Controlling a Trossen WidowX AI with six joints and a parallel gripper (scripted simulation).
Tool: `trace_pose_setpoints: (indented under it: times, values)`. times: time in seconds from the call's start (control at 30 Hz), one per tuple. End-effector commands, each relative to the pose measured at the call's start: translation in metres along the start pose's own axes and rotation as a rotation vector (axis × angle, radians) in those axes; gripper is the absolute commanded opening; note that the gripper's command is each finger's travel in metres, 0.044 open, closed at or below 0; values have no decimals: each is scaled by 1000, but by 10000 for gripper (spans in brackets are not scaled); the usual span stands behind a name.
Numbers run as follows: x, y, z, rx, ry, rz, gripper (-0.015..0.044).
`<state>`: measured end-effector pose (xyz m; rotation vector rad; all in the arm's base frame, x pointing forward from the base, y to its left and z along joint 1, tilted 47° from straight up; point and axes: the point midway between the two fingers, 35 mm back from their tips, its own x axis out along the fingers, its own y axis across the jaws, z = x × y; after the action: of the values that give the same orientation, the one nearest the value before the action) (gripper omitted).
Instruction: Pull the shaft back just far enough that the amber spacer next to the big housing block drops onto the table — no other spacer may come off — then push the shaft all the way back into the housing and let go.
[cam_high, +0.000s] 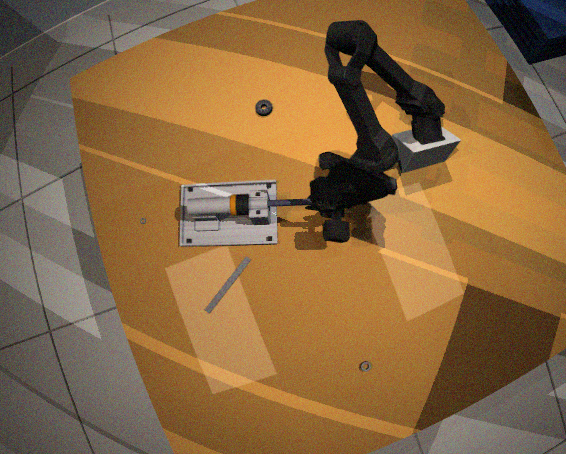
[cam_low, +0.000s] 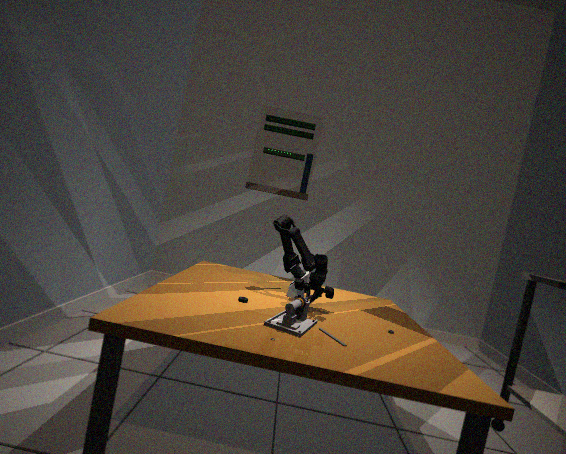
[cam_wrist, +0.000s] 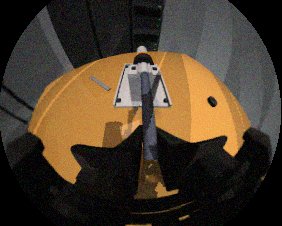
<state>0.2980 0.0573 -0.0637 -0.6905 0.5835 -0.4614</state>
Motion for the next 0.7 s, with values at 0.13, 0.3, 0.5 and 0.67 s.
trace_pose_setpoints:
  times: [0.13,0.3,0.5,0.67]
  values:
    - [-1,0,-1,2,-2,-3,0]
    - [-2,0,-1,2,-2,-3,0]
    - [-2,0,-2,2,-2,-3,0]
    - [-3,0,-2,2,-2,-3,0]
